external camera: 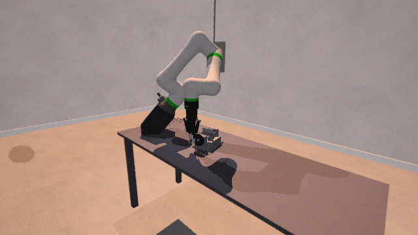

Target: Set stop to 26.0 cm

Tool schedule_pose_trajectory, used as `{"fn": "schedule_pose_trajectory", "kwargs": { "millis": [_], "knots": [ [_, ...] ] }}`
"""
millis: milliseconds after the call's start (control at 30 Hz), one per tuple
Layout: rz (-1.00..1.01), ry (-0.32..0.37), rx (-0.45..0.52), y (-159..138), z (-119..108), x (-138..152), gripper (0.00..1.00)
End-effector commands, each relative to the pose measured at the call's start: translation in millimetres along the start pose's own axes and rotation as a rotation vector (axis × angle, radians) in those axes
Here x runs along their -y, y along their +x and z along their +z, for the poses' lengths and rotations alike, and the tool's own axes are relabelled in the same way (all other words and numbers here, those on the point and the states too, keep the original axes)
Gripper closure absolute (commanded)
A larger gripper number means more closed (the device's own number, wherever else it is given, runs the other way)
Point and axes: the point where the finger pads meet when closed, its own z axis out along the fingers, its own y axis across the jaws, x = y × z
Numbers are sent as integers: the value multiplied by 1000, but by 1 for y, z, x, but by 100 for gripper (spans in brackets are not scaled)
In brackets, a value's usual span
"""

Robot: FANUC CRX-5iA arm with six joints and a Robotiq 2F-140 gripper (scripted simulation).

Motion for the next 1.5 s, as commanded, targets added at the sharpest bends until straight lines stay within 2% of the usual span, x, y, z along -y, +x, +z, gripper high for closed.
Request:
{"fn": "schedule_pose_trajectory", "kwargs": {
  "millis": [0,1467],
  "knots": [
    [0,0,0,0,1,0,96],
    [0,0,0,0,19,6,96]
  ]
}}
